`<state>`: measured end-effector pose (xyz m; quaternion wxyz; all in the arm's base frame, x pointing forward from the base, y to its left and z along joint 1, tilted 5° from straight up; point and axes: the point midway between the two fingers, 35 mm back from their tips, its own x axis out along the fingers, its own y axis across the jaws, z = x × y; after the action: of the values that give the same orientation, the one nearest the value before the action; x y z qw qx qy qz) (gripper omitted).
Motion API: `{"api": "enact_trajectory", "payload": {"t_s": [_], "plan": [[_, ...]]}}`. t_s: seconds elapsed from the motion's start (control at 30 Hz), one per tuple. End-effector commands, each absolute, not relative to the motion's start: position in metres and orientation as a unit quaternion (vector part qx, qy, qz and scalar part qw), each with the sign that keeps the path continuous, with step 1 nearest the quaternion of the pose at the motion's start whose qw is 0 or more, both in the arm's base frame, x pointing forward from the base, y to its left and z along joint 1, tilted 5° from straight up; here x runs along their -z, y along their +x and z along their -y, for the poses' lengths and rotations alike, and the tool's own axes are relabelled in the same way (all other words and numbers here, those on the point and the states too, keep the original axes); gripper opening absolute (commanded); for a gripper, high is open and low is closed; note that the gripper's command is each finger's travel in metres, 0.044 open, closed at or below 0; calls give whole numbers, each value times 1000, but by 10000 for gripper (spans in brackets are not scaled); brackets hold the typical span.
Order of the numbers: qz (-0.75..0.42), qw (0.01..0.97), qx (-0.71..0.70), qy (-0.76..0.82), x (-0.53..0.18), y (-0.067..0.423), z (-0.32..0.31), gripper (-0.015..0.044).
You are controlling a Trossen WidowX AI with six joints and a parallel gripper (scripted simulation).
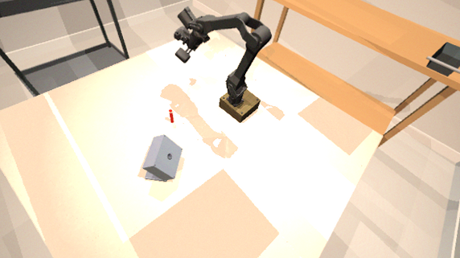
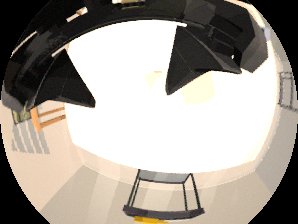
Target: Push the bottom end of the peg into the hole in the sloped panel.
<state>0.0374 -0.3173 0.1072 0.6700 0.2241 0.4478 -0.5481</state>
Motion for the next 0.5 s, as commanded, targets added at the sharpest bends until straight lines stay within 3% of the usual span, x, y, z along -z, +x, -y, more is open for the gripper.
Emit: {"api": "enact_trajectory", "payload": {"t_s": [0.0,0.47], "plan": [[-455,681,528,227,-104,55,314,440],[-481,707,467,228,-98,104,302,440]]}}
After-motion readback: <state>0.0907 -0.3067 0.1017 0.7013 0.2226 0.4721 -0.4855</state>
